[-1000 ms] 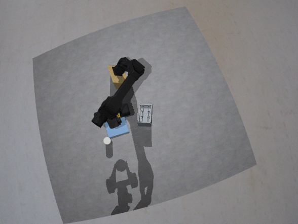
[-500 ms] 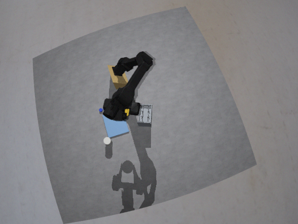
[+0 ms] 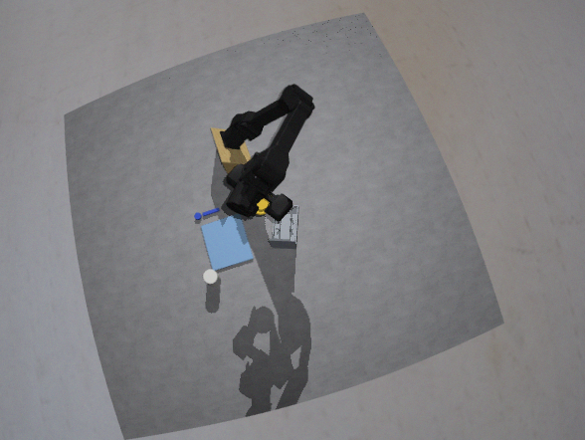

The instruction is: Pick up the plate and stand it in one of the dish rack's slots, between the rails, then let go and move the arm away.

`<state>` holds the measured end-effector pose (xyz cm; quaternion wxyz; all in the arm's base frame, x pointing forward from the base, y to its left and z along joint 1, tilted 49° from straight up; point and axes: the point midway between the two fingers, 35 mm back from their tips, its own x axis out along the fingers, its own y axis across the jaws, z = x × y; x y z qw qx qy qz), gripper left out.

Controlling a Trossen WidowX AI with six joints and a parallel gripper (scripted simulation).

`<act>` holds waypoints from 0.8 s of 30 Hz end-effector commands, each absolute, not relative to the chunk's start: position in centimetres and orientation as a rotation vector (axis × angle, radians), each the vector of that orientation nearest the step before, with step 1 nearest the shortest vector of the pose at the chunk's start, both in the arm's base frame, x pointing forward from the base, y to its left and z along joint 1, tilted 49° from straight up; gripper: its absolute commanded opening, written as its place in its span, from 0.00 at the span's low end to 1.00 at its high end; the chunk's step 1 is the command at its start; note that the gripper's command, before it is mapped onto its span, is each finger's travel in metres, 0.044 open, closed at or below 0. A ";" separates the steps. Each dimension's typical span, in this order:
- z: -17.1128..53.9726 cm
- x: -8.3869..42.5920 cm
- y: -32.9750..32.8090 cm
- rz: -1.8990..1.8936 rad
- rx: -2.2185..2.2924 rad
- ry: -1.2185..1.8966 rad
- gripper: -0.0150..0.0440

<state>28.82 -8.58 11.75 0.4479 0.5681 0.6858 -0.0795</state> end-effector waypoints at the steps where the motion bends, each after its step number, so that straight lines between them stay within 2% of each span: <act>1: 12.9 27.9 -7.3 -0.318 1.505 1.704 0.25; 24: 16.9 22.2 -1.3 -1.039 2.042 1.605 0.25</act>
